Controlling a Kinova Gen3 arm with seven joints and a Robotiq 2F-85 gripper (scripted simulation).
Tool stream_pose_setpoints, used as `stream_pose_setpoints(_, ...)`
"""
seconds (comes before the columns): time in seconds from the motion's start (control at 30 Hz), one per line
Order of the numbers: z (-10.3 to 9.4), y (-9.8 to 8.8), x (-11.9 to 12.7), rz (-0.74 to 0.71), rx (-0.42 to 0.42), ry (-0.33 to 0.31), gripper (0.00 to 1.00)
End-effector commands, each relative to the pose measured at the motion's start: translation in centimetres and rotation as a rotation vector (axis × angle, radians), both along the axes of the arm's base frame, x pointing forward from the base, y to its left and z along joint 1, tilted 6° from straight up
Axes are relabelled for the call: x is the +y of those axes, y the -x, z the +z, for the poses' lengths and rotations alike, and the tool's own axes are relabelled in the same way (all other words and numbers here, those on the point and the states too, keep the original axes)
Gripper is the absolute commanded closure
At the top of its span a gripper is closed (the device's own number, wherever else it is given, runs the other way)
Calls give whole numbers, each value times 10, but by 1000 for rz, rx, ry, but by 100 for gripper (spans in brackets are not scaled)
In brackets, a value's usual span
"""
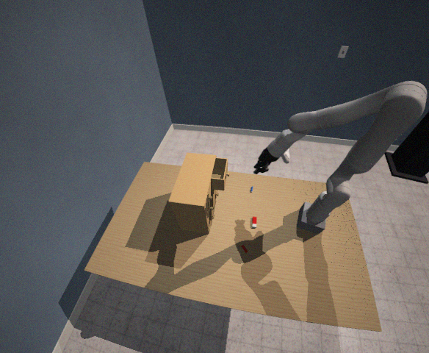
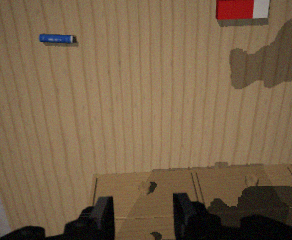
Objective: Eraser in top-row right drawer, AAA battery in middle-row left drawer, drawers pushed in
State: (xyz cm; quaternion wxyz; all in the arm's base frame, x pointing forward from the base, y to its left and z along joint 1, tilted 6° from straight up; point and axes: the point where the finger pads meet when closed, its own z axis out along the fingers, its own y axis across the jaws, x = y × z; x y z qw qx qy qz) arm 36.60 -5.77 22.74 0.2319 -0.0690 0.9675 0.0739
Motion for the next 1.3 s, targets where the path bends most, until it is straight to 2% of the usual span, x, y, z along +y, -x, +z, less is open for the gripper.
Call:
stream_pose_setpoints(0.0, 4, -1, 0, 3, 5, 4, 67)
stream_pose_setpoints(1.27, 39, 28, -9, 33, 280, 52, 67)
